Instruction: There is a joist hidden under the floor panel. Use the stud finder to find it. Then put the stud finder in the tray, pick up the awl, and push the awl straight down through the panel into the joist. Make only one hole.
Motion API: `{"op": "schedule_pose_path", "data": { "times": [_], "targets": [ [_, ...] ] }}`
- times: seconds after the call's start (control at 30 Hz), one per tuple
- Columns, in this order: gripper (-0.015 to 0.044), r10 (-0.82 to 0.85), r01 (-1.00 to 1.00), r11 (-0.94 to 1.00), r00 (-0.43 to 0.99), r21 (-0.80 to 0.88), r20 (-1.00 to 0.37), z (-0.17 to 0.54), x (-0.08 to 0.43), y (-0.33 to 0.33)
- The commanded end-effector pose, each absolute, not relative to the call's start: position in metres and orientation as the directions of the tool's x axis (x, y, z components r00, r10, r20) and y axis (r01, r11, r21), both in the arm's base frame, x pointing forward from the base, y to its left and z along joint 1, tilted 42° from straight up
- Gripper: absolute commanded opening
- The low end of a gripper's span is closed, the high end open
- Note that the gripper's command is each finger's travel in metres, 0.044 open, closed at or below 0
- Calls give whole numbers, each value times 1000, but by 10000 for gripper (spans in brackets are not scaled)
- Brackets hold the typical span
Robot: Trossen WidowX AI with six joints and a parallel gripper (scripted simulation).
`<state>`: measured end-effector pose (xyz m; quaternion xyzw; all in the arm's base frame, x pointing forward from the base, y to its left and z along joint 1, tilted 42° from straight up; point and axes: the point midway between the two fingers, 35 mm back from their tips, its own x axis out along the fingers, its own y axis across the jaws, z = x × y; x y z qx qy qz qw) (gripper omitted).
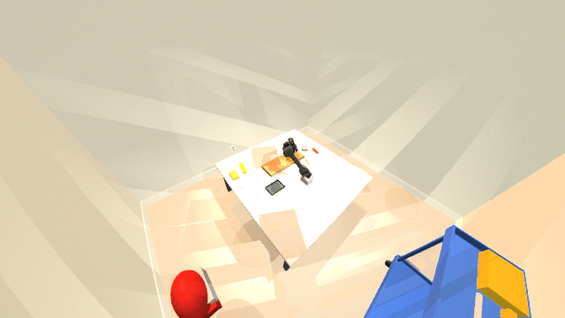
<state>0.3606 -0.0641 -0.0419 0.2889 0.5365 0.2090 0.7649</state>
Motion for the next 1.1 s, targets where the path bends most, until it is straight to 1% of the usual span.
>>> {"op": "schedule_pose_path", "data": {
  "times": [0.0,1.07],
  "targets": [
    [0,628,-9,748,336,664,-702,-48,361,-71],
    [0,625,-10,751,336,661,-705,-89,361,-118]
  ]
}}
